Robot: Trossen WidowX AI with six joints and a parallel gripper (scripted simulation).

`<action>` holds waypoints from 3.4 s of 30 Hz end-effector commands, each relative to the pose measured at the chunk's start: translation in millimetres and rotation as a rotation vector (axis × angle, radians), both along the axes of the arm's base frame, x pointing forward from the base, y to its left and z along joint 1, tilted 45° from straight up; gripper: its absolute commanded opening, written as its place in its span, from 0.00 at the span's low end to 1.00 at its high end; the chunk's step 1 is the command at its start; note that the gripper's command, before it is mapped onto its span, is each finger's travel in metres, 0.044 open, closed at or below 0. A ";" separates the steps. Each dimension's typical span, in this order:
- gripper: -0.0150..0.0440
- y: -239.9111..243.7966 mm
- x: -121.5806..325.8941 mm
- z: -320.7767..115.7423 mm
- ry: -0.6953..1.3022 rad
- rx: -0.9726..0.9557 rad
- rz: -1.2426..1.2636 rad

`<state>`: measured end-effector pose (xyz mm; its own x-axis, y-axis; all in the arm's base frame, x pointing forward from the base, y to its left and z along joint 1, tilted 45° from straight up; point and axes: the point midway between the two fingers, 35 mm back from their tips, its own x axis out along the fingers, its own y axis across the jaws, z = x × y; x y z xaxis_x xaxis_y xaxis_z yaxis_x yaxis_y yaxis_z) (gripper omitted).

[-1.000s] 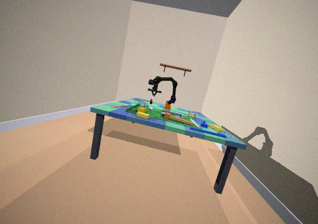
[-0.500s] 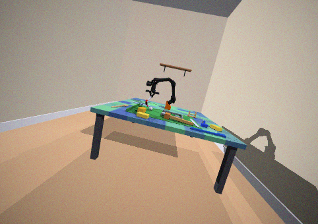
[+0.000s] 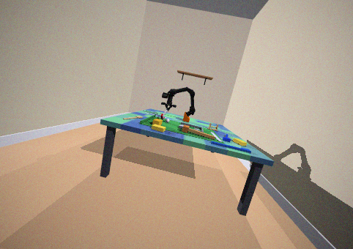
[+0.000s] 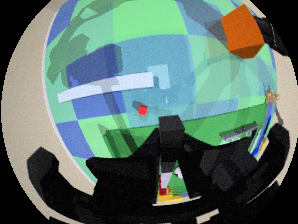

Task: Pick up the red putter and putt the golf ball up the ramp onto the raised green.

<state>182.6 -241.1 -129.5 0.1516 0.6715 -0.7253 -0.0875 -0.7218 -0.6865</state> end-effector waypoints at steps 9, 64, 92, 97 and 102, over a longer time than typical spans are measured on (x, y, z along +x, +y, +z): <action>0.25 13.0 3.0 -13.0 -0.003 0.004 -0.009; 0.25 60.5 6.8 92.0 -0.001 0.011 -0.009; 0.25 56.4 4.1 97.6 0.006 0.017 -0.011; 0.25 56.4 4.1 97.6 0.006 0.017 -0.011; 0.25 56.4 4.1 97.6 0.006 0.017 -0.011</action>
<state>186.7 -184.2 -31.7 0.1518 0.6832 -0.7143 -0.0981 -0.7087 -0.6987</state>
